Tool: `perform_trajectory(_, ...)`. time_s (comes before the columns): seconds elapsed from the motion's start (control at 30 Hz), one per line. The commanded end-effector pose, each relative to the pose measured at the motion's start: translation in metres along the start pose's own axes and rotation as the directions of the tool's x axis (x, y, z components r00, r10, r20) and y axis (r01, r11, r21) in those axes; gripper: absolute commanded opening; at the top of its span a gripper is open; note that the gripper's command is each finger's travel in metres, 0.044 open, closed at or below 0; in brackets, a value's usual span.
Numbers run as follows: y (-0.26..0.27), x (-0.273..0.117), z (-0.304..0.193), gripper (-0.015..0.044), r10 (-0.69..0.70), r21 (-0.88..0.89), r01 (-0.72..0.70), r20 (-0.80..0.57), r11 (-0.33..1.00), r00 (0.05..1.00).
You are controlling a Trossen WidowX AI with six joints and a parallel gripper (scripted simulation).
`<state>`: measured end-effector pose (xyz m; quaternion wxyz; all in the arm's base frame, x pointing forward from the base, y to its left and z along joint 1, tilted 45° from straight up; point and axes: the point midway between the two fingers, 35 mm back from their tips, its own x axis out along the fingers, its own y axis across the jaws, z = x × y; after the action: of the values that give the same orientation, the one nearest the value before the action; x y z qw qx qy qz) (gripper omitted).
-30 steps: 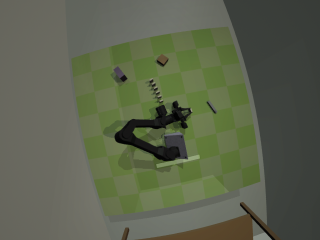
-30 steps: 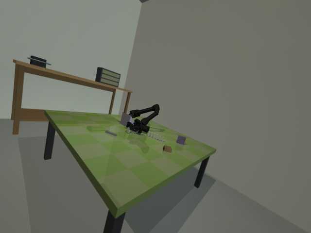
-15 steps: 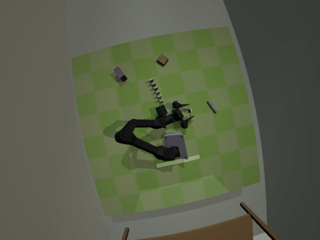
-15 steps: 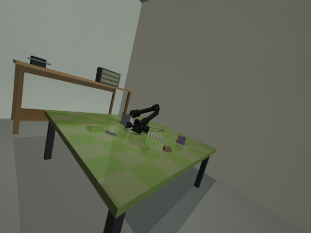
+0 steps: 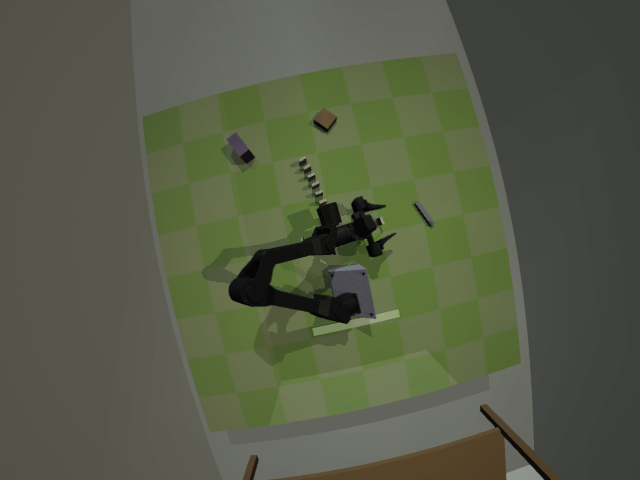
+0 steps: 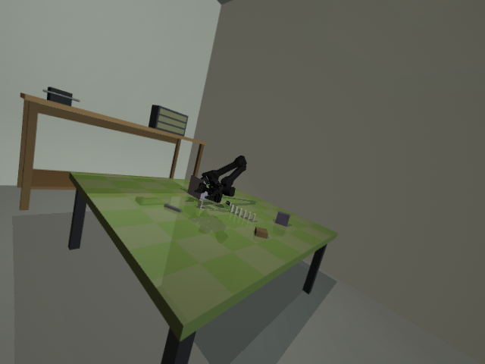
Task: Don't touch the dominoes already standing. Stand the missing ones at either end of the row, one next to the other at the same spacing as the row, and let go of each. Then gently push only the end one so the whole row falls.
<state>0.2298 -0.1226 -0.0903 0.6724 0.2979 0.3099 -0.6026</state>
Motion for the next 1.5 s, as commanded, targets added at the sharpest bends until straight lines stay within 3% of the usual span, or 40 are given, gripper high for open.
perform_trajectory(0.0, 0.004, 0.021, 0.001, 0.0440, -0.093, -0.094, 0.076, -0.195, 0.993, 0.976)
perform_trajectory(0.13, 0.001, 0.038, 0.003, 0.0440, -0.180, -0.194, 0.097, -0.481, 0.976, 0.858)
perform_trajectory(0.27, -0.004, 0.037, 0.007, 0.0440, -0.191, -0.220, 0.037, -0.742, 0.975, 0.642)
perform_trajectory(0.4, -0.005, 0.026, 0.026, 0.0440, -0.084, -0.111, -0.050, -0.924, 0.993, 0.373)
perform_trajectory(0.53, -0.001, 0.014, 0.052, 0.0440, 0.084, 0.073, -0.083, -0.986, 0.994, 0.142)
perform_trajectory(1.07, 0.000, 0.014, 0.052, 0.0440, 0.094, 0.084, -0.083, -0.987, 0.993, 0.131)
perform_trajectory(1.3, 0.006, 0.022, -0.005, 0.0440, 0.096, 0.085, -0.084, -0.987, 0.993, 0.129)
perform_trajectory(1.47, 0.006, 0.021, -0.011, 0.0440, 0.096, 0.085, -0.085, -0.987, 0.993, 0.129)
